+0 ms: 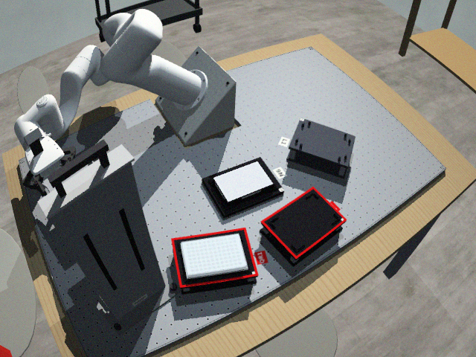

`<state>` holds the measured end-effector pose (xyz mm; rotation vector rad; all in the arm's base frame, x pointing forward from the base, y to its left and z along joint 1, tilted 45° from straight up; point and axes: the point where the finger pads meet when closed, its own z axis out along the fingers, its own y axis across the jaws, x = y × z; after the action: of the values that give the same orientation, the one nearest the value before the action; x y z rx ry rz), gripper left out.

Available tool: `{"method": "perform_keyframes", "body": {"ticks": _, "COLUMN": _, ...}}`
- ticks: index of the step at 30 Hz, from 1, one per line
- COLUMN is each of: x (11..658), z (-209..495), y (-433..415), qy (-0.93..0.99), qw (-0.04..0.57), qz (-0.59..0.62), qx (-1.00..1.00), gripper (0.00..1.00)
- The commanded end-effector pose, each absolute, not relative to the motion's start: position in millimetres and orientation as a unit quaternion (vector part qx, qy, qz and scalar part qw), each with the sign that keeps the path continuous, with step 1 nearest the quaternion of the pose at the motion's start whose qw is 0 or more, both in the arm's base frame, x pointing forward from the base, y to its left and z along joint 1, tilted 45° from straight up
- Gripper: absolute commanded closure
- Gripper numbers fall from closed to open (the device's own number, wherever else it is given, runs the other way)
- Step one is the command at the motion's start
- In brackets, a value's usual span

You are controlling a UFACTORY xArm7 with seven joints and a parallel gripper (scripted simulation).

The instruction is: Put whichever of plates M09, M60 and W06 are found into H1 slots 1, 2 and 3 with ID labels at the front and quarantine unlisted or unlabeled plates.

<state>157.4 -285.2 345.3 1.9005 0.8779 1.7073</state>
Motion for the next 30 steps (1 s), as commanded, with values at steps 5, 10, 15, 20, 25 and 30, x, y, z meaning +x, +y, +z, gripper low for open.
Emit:
{"method": "perform_keyframes", "body": {"ticks": 5, "x": 176, "z": 343, "y": -284, "qy": 0.318, "qw": 0.219, "qz": 0.616, "qx": 0.687, "gripper": 0.0}}
{"method": "perform_keyframes", "body": {"ticks": 10, "x": 189, "z": 341, "y": -282, "qy": 0.318, "qw": 0.219, "qz": 0.616, "qx": 0.687, "gripper": 0.0}}
{"method": "perform_keyframes", "body": {"ticks": 15, "x": 202, "z": 339, "y": -281, "qy": 0.318, "qw": 0.219, "qz": 0.616, "qx": 0.687, "gripper": 0.0}}
{"method": "perform_keyframes", "body": {"ticks": 20, "x": 210, "z": 338, "y": -280, "qy": 0.318, "qw": 0.219, "qz": 0.616, "qx": 0.687, "gripper": 0.0}}
{"method": "perform_keyframes", "body": {"ticks": 25, "x": 219, "z": 337, "y": -279, "qy": 0.318, "qw": 0.219, "qz": 0.616, "qx": 0.687, "gripper": 0.0}}
{"method": "perform_keyframes", "body": {"ticks": 30, "x": 219, "z": 337, "y": -279, "qy": 0.318, "qw": 0.219, "qz": 0.616, "qx": 0.687, "gripper": 0.0}}
